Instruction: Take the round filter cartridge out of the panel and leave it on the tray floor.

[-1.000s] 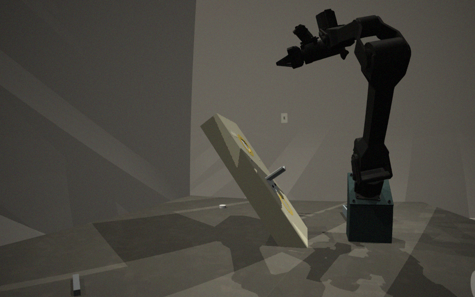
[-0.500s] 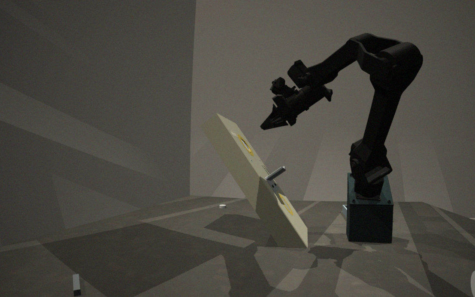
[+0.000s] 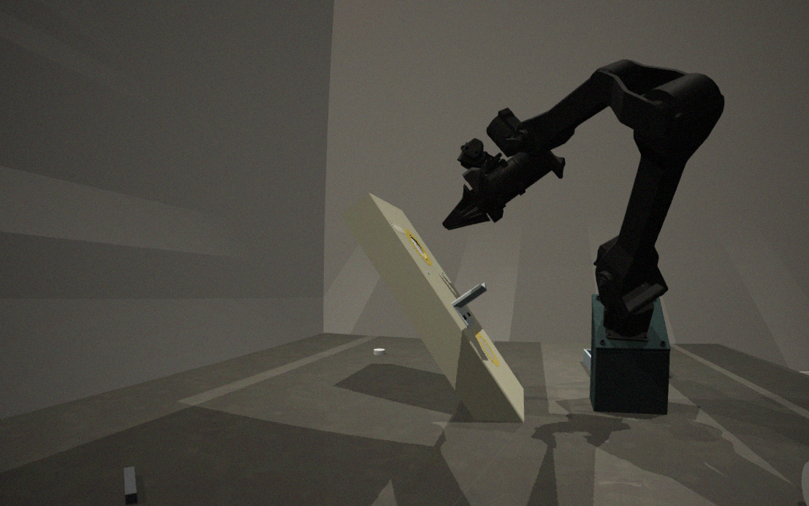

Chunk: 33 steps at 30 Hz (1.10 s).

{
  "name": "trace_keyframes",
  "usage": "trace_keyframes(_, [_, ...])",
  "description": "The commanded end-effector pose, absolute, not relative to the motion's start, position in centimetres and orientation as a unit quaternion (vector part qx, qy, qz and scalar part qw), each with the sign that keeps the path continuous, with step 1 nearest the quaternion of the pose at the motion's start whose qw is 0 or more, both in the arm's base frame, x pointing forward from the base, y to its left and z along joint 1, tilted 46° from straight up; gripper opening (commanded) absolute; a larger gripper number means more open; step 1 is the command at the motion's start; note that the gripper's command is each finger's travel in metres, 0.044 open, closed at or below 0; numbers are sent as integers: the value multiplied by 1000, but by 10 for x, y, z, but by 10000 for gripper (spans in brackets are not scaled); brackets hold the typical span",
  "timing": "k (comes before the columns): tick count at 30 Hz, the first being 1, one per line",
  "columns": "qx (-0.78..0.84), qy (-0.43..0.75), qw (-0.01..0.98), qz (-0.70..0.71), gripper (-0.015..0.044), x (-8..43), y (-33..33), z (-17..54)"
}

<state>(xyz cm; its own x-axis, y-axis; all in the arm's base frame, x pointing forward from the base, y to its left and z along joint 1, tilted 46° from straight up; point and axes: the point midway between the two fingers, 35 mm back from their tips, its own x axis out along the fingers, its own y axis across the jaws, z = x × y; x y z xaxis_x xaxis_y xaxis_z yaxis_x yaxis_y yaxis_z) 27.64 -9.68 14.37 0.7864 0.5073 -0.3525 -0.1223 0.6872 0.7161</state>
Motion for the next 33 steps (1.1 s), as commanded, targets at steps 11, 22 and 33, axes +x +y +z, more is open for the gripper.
trace_keyframes(11, [352, 279, 875, 179, 108, 293, -86, 133])
trace_keyframes(22, [353, 277, 876, 179, 108, 308, -77, 128])
trace_keyframes(33, [355, 272, 876, 180, 108, 318, -68, 125])
